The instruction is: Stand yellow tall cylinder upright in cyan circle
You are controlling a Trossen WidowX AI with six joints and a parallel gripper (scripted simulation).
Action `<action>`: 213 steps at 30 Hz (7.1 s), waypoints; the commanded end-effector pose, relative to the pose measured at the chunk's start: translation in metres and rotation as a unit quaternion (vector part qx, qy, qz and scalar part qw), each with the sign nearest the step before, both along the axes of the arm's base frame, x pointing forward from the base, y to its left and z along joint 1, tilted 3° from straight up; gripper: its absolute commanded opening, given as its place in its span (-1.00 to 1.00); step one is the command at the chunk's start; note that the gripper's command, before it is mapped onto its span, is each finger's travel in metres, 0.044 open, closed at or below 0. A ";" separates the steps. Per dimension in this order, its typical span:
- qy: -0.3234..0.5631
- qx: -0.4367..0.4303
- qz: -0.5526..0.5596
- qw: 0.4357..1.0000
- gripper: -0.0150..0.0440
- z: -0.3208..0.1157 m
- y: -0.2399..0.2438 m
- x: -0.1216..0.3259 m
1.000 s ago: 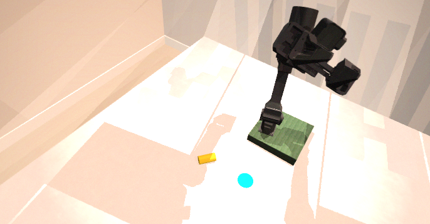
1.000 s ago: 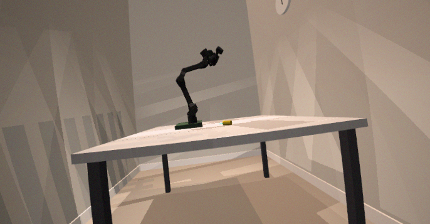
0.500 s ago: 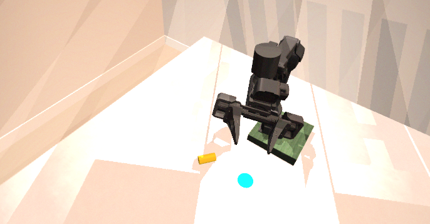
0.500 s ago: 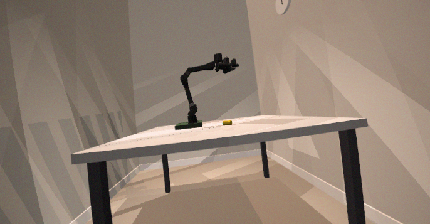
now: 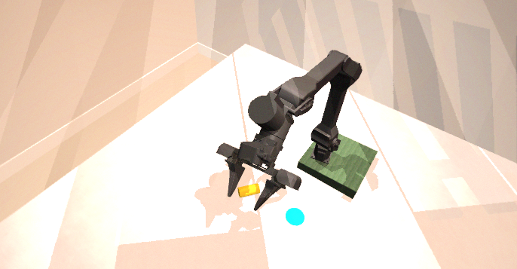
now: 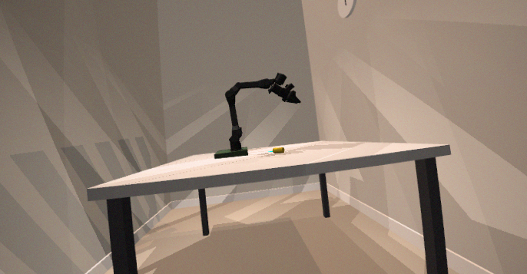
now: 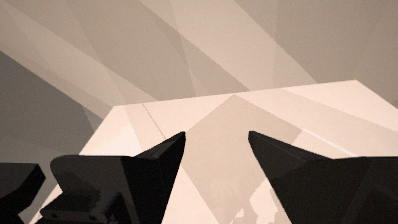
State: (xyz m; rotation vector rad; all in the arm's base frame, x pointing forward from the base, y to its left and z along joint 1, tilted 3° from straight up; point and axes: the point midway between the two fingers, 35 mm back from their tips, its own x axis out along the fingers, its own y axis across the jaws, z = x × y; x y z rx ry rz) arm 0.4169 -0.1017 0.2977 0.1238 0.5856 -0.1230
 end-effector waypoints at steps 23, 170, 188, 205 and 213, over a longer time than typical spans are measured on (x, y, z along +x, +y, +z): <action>0.420 0.172 -0.307 0.837 0.56 -0.165 -0.087 -0.163; 0.450 -0.146 0.334 0.815 -0.14 -0.158 0.097 -0.162; 0.403 -0.100 0.333 0.847 -0.14 -0.169 0.097 -0.157; 0.353 -0.062 0.332 0.873 -0.14 -0.177 0.096 -0.153; 0.329 -0.046 0.331 0.883 -0.14 -0.180 0.095 -0.151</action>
